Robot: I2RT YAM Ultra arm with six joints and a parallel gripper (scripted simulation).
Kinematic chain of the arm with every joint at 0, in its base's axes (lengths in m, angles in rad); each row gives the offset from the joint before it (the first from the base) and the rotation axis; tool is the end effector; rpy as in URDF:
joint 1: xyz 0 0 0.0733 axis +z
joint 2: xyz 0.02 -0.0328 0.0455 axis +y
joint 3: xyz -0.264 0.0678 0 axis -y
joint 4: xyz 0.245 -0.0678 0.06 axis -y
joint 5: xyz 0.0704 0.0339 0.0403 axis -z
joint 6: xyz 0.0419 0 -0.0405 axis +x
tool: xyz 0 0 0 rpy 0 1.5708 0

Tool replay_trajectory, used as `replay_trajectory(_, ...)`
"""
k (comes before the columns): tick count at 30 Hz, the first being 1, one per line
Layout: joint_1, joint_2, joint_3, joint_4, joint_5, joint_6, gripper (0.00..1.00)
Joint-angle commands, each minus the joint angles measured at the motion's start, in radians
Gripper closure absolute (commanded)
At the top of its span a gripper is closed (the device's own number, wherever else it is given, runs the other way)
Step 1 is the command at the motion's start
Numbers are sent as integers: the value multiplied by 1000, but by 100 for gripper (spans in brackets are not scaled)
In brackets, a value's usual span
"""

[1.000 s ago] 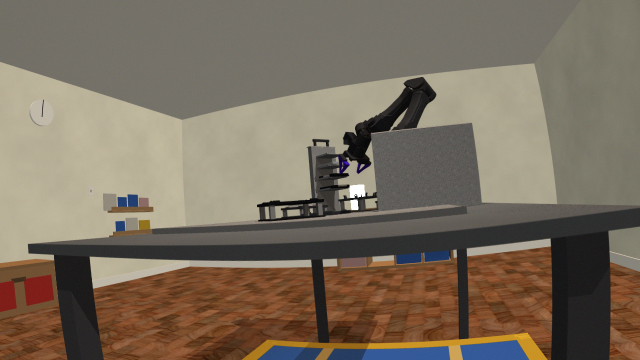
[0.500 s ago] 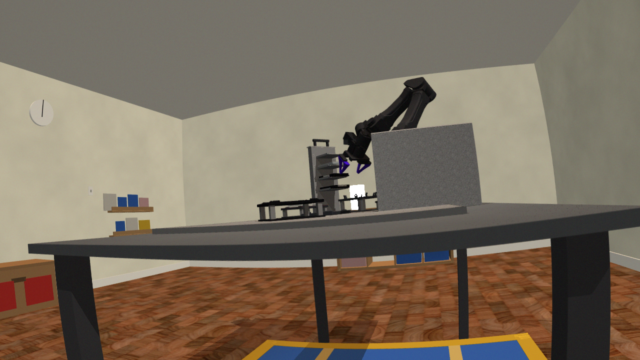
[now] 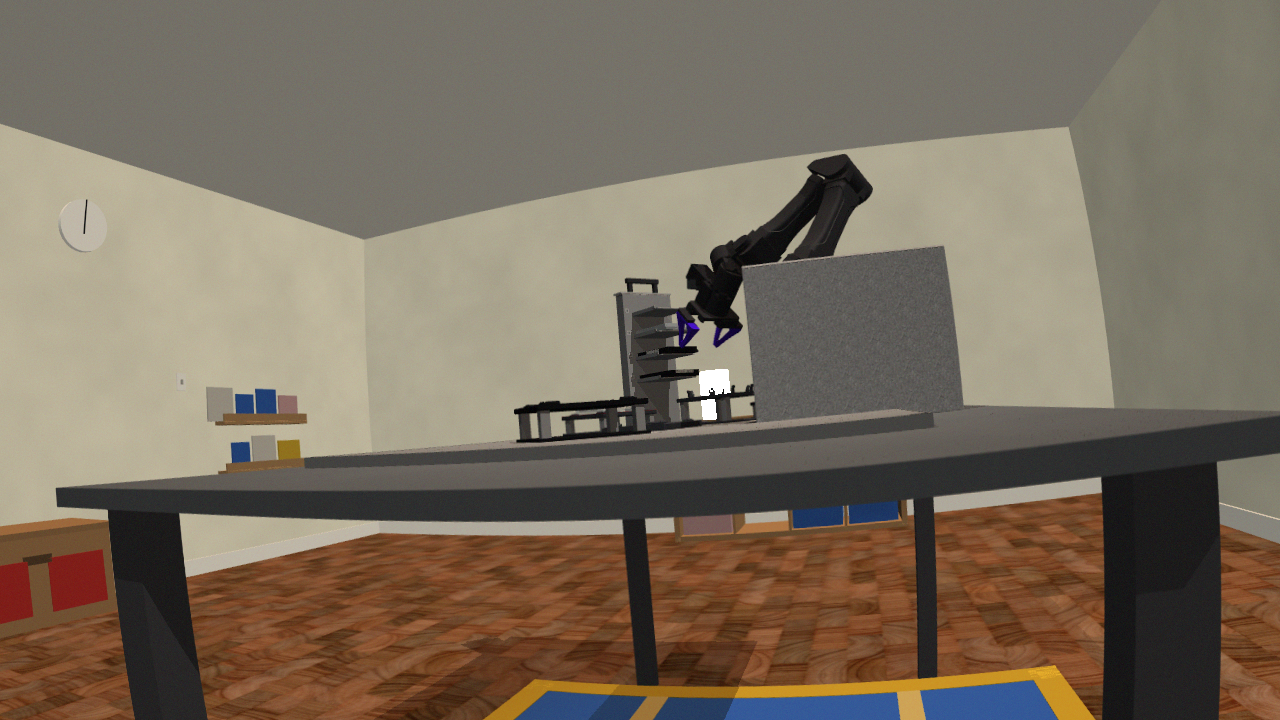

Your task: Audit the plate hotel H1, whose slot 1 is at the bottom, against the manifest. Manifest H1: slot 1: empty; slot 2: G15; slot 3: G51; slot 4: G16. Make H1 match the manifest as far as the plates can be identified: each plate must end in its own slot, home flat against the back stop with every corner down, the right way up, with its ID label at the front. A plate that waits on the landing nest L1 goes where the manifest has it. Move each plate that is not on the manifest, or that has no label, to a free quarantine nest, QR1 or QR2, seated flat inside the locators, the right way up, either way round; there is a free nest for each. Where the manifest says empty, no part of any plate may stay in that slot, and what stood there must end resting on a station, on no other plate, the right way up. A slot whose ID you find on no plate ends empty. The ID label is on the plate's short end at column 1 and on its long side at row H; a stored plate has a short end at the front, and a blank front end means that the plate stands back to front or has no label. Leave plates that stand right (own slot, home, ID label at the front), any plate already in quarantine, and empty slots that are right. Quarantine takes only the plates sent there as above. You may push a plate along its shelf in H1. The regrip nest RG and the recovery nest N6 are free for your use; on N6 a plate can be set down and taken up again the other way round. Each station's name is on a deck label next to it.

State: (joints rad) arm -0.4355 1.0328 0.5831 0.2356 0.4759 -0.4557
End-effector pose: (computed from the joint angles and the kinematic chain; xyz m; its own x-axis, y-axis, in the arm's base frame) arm 0.2069 -0.1162 0.2700 -0.5166 -0.1911 -0.8346 0.6164 0.5935 -0.5174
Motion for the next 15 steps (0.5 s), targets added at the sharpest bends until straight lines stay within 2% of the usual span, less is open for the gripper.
replay_trajectory(1,2,-2,5,3,-5,-1,0)
replay_trajectory(15,6,-85,-66,-9,-1,0,0)
